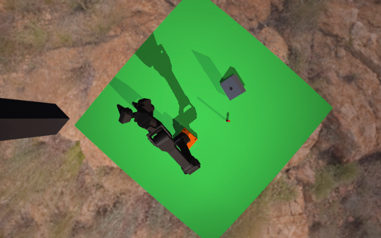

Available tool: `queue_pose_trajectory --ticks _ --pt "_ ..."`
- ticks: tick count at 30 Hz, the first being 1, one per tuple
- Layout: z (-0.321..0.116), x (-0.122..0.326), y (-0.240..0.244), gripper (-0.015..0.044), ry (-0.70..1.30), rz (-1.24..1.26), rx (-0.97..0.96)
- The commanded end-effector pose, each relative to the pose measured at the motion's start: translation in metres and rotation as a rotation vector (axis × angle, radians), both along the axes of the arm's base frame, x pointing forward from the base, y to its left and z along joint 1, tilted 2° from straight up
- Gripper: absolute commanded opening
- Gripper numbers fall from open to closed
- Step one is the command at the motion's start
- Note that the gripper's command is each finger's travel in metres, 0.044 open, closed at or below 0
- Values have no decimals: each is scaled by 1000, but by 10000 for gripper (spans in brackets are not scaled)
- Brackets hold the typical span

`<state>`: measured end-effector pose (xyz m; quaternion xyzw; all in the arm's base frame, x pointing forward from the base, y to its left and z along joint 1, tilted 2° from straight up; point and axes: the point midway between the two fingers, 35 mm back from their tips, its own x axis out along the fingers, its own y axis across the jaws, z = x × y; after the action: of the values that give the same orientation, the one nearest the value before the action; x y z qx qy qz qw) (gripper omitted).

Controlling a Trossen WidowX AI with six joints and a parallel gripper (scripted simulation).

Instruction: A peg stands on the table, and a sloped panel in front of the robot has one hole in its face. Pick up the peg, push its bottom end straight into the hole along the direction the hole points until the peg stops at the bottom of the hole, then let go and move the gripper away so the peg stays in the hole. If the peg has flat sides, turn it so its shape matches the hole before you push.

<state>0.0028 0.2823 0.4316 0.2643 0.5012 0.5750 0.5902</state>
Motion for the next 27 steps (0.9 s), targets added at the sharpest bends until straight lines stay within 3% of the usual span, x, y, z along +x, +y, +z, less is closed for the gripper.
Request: queue_pose_trajectory --ticks 1,27 --pt "-11 16 7 440 -27 -46 -34" --pt "-70 132 12 440 -221 -309 -236"
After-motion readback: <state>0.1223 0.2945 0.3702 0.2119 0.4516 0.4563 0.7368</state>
